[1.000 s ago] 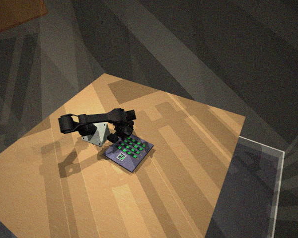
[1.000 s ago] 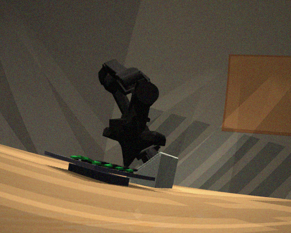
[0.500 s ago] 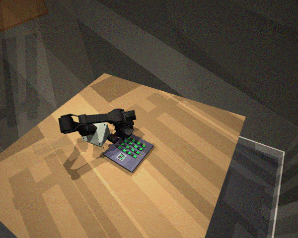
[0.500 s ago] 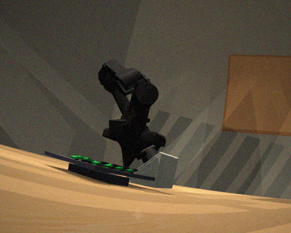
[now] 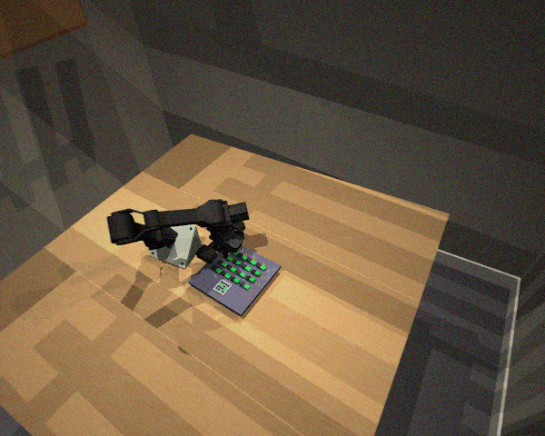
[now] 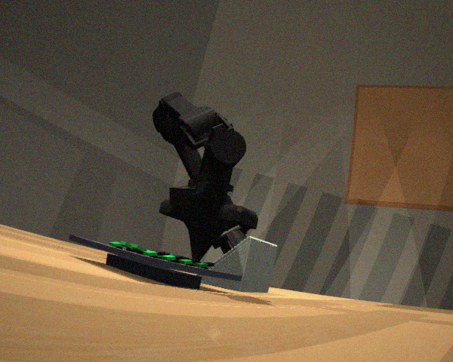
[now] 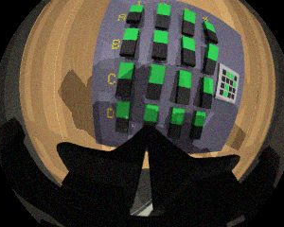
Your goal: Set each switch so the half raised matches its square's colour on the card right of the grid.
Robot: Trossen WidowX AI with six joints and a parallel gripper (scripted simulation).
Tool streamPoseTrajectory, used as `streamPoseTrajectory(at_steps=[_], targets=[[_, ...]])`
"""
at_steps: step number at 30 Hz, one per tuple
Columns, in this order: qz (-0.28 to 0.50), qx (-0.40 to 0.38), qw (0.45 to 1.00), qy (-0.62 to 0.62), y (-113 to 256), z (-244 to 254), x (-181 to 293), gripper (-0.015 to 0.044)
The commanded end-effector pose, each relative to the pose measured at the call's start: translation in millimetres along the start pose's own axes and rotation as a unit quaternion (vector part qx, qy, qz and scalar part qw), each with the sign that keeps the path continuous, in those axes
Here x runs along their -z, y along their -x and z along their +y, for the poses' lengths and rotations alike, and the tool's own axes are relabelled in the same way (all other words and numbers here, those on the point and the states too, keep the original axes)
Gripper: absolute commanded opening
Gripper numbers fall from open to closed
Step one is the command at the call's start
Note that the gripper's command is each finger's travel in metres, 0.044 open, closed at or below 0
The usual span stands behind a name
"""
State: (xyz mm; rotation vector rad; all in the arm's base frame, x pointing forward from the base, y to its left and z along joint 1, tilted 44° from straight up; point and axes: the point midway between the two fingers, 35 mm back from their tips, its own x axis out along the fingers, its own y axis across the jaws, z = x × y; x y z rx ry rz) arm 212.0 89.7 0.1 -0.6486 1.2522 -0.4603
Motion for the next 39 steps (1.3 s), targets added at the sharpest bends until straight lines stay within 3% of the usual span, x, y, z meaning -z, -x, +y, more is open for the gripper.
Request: streamPoseTrajectory(at_steps=[1,12,19,24,32,39], targets=[[-0.001,0.003,1.0,0.003,-2,0,0,0.0],[-0.001,0.003,1.0,0.003,-3,0,0,0.0],[0.013,0.001,1.0,0.003,61,1,-2,0.0],[0.013,0.002,1.0,0.003,63,0,-2,0.0],[0.012,0.002,1.0,0.002,68,-14,-70,0.0],[0.012,0.002,1.0,0.002,68,-15,-72,0.0]])
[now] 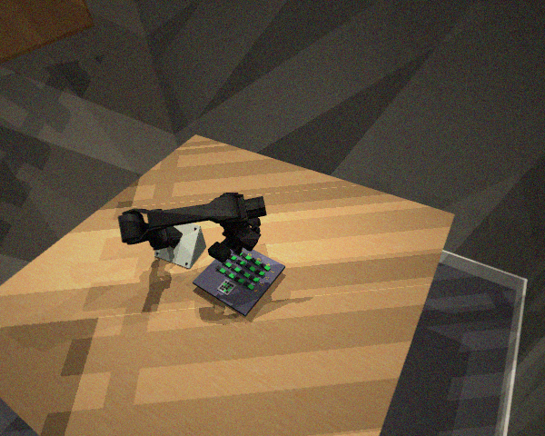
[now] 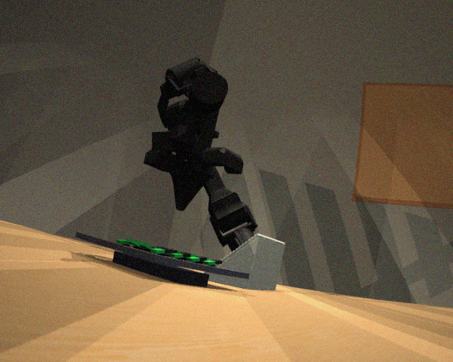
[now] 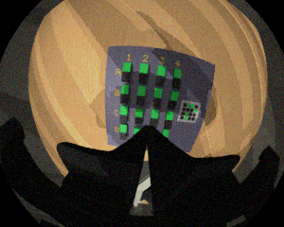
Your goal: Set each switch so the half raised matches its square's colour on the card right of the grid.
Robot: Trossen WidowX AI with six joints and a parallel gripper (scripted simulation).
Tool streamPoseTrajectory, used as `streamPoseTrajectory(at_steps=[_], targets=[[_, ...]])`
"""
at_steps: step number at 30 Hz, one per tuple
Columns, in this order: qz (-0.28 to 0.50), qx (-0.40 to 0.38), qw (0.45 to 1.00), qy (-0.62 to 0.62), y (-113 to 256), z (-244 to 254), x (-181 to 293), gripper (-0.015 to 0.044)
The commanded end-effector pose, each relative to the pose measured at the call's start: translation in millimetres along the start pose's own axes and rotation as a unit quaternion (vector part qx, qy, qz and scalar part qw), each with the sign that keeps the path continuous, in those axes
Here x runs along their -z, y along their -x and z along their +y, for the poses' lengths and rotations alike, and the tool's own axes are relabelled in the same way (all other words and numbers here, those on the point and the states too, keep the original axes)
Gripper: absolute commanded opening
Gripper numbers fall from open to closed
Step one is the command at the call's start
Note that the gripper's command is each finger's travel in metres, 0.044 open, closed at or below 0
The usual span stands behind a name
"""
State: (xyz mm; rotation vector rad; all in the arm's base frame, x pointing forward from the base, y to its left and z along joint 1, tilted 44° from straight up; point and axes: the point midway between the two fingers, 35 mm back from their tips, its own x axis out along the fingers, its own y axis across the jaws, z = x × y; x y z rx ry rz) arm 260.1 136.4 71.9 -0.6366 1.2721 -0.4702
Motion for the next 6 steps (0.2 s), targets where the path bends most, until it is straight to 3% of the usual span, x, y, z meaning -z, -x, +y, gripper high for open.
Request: streamPoseTrajectory(at_steps=[1,6], targets=[[0.001,0.004,1.0,0.006,-0.8,0.5,-3.7,0.0],[0.001,0.004,1.0,0.006,-0.8,0.5,-3.7,0.0]])
